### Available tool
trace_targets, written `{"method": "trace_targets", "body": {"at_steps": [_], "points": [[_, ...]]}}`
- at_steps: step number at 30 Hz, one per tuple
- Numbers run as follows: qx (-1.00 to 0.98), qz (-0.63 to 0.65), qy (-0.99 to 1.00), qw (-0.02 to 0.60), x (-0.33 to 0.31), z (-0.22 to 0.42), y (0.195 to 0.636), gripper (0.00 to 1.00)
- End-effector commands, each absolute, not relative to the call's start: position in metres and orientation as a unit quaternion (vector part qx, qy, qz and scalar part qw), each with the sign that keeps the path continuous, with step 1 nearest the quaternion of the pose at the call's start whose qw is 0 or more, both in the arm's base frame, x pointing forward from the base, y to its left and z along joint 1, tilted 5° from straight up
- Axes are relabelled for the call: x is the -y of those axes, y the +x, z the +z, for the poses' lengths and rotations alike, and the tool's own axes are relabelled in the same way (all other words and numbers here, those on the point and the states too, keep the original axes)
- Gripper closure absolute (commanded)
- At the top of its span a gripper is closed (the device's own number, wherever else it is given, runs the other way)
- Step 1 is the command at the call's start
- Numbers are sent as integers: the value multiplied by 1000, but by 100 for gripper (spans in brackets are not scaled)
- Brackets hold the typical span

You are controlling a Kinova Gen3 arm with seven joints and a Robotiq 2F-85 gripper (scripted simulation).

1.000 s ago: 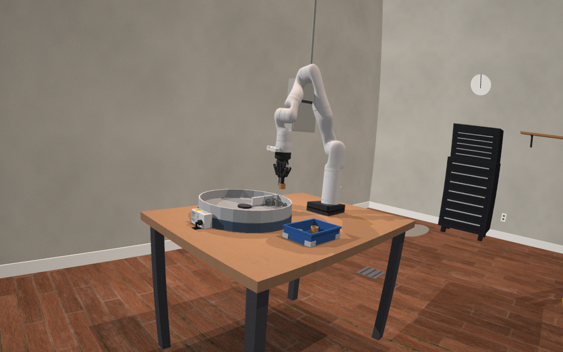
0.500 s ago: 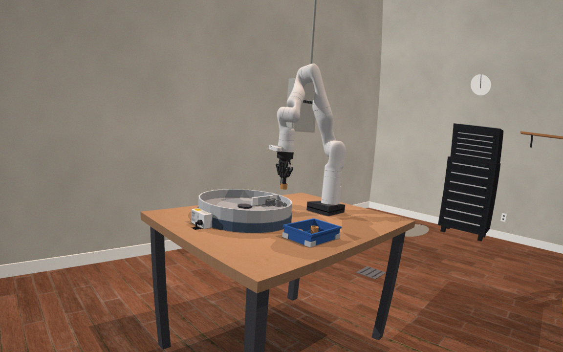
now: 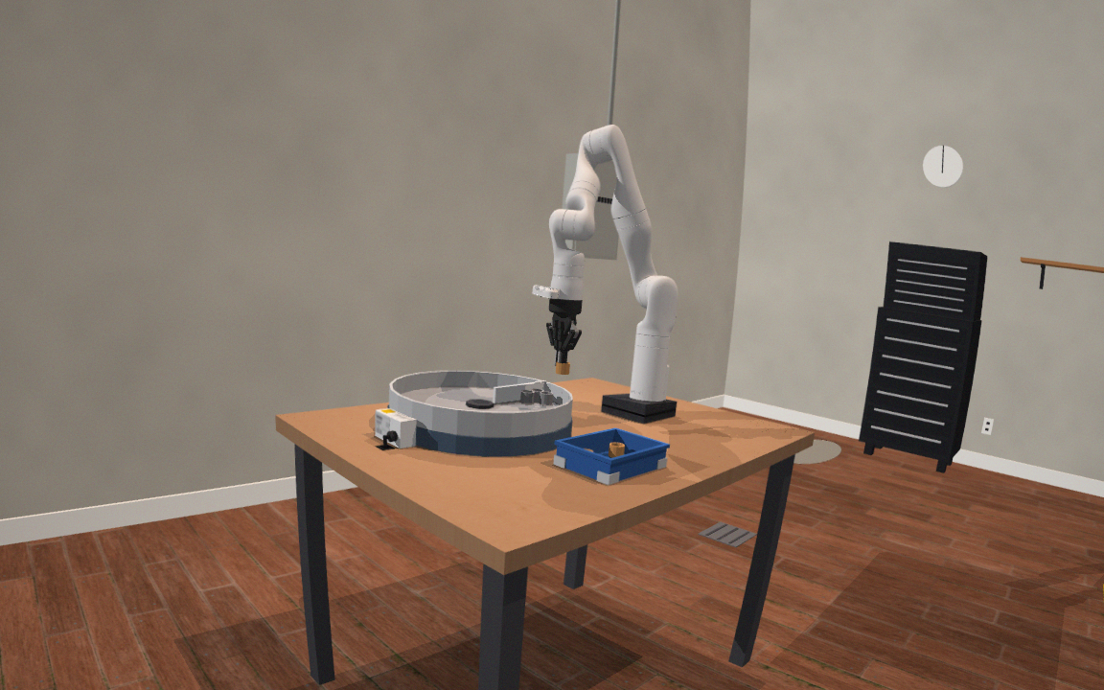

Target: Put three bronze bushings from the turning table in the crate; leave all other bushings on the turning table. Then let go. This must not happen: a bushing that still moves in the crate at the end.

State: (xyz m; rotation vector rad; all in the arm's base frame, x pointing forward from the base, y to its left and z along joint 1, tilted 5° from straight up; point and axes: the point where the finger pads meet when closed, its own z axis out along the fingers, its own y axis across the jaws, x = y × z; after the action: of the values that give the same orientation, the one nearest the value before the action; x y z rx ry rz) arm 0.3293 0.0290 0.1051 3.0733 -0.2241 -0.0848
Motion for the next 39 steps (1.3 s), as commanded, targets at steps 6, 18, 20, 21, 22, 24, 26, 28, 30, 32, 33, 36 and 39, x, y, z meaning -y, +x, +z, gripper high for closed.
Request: {"method": "trace_targets", "body": {"at_steps": [6,18,20,21,22,24,26,28,30,32,33,36,39], "points": [[54,-27,998,28,-65,102,337,100],[55,-27,998,28,-116,99,350,100],[55,-27,998,28,-116,99,350,100],[55,-27,998,28,-116,99,350,100],[55,-27,998,28,-116,99,350,100],[55,-27,998,28,-116,99,350,100],[55,-27,998,28,-116,99,350,100],[55,-27,998,28,-116,99,350,100],[55,-27,998,28,-116,99,350,100],[55,-26,998,28,-136,98,355,100],[55,-26,998,28,-146,98,358,100],[55,-26,998,28,-167,96,363,100],[55,-26,998,28,-167,96,363,100]]}}
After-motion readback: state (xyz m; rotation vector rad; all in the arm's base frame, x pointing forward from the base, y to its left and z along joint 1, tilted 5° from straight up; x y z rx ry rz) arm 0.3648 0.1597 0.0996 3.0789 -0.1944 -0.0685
